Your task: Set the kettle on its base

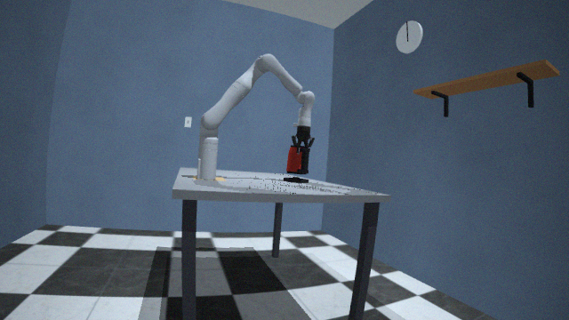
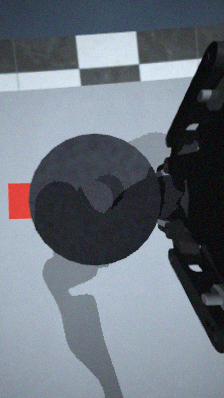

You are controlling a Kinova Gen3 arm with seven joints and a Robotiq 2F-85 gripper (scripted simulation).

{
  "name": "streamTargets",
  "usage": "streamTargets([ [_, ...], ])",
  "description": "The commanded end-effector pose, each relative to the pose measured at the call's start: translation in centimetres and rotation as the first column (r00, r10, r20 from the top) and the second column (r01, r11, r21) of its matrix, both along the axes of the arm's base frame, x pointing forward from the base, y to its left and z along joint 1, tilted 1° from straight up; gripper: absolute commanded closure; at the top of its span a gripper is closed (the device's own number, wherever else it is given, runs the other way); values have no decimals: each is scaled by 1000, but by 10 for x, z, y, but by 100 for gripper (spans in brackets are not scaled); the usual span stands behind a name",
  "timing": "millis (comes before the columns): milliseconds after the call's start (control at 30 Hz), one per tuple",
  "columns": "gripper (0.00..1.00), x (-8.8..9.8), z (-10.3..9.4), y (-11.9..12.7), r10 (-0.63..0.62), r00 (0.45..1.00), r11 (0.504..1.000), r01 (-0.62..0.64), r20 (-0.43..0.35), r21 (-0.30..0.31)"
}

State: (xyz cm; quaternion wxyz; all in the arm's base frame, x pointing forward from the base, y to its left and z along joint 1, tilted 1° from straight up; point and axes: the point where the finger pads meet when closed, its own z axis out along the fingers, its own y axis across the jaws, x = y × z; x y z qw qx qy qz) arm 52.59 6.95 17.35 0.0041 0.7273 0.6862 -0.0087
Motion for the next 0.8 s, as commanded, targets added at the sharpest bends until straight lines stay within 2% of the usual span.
streamTargets([
  [0, 100, 1, 1, 0, 0, 1000, 1000, 0, 3, 0],
  [767, 100, 1, 1, 0, 0, 1000, 1000, 0, 3, 0],
])
